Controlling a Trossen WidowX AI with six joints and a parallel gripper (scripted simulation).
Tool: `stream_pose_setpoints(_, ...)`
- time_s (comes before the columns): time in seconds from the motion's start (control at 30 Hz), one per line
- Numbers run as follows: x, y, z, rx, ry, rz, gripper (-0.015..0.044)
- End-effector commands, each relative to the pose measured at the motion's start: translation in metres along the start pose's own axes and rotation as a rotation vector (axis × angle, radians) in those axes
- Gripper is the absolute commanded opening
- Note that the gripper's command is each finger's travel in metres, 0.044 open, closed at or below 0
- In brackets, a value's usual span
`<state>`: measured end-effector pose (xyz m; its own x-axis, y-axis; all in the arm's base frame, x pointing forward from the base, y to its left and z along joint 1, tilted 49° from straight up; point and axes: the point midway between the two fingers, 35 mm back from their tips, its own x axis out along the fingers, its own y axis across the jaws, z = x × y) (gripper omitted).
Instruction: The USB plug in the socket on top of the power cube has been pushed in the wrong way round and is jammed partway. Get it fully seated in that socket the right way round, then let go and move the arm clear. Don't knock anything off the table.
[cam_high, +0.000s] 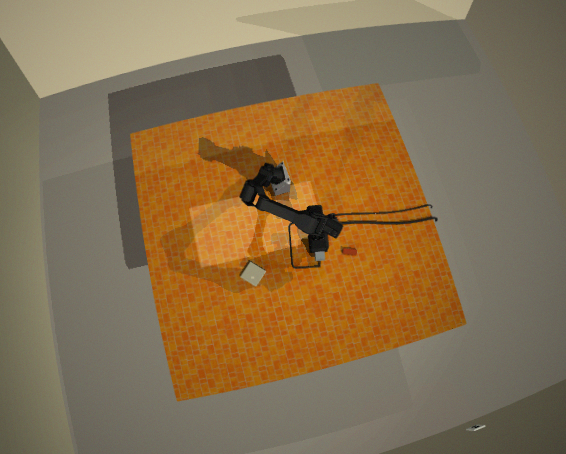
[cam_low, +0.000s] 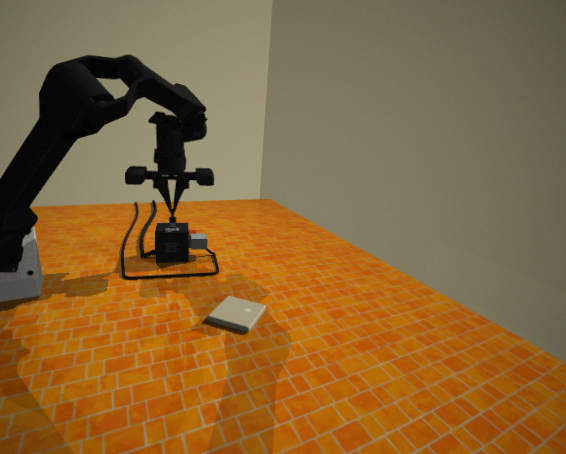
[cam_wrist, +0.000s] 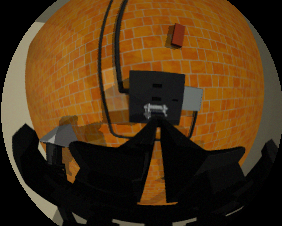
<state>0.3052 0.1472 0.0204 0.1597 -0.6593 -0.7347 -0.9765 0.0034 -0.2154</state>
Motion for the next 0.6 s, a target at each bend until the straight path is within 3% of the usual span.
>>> stream_pose_setpoints(0.0, 0.0018, 0.0012, -0.0011, -0.006, 0.002, 0.004, 0.0)
stream_pose_setpoints(0.57, 0.0039, 0.0012, -0.0013, -0.006, 0.002, 0.004, 0.0)
